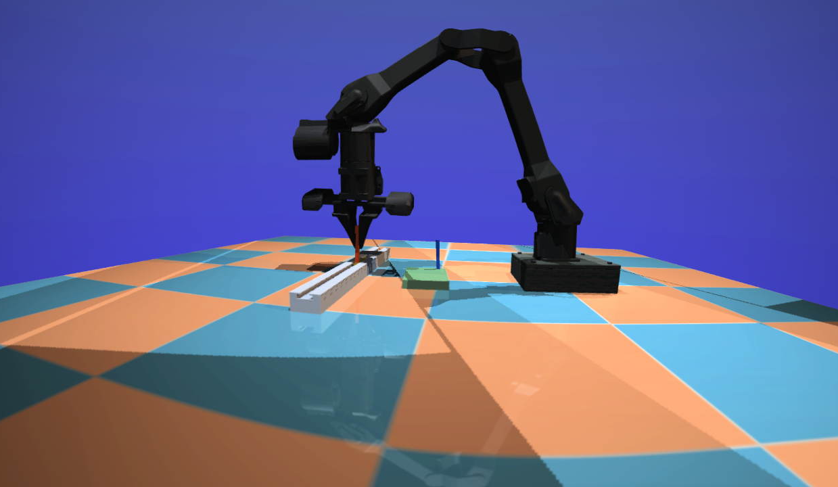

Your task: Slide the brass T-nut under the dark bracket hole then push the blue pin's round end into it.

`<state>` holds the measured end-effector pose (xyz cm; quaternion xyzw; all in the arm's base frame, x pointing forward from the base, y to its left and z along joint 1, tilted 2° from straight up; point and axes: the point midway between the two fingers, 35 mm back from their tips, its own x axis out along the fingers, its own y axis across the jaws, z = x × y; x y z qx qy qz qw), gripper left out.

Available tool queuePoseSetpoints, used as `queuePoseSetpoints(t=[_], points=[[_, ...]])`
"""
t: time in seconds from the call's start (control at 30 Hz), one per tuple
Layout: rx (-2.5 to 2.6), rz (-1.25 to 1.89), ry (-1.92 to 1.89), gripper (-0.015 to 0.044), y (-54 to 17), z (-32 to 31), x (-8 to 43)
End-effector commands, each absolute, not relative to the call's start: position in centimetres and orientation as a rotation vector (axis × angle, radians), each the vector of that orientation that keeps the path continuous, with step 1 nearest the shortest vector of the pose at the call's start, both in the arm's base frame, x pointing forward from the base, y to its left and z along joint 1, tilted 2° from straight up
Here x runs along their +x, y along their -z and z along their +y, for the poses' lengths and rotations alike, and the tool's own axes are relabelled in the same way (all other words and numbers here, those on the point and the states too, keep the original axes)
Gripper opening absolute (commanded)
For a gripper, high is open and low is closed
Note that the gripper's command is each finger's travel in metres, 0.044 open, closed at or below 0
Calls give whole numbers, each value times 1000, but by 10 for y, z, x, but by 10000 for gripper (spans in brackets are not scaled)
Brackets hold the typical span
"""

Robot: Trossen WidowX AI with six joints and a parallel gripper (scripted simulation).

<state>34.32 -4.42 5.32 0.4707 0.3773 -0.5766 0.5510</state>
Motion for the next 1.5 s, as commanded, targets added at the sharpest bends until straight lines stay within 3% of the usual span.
queuePoseSetpoints(t=[0.0, 1.47], points=[[1107, 894, 1364, -150, -53, -52, 342], [1103, 890, 1365, -150, -54, -106, 336]])
